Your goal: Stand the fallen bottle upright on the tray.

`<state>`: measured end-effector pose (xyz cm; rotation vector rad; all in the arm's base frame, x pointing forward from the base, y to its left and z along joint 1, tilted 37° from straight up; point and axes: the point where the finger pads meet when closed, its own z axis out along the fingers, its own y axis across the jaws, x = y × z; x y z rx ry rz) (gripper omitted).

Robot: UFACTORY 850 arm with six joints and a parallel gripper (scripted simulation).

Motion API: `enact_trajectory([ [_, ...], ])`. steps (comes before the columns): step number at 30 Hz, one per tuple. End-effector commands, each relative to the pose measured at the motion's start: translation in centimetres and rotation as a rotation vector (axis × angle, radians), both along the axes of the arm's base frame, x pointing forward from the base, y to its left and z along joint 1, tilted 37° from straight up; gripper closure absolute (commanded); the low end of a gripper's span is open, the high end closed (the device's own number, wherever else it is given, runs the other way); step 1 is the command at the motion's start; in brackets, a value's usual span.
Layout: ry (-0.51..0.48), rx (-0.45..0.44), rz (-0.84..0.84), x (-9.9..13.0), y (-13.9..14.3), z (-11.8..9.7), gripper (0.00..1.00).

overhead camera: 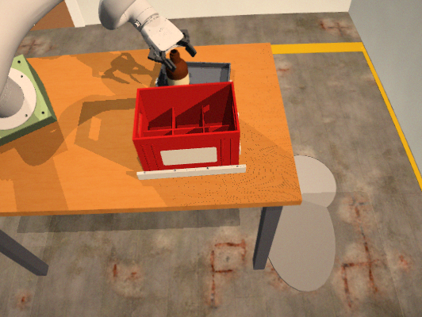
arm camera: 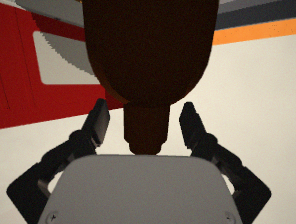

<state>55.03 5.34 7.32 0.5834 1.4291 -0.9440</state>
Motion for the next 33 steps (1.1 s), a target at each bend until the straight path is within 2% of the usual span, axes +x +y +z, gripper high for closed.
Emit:
enact_trajectory([
  [1, -0.001, 0.000, 0.001, 0.04, 0.06, 0.05, 0.00],
  [33, -0.001, 0.000, 0.001, -0.11, 0.51, 0.67, 0.00],
])
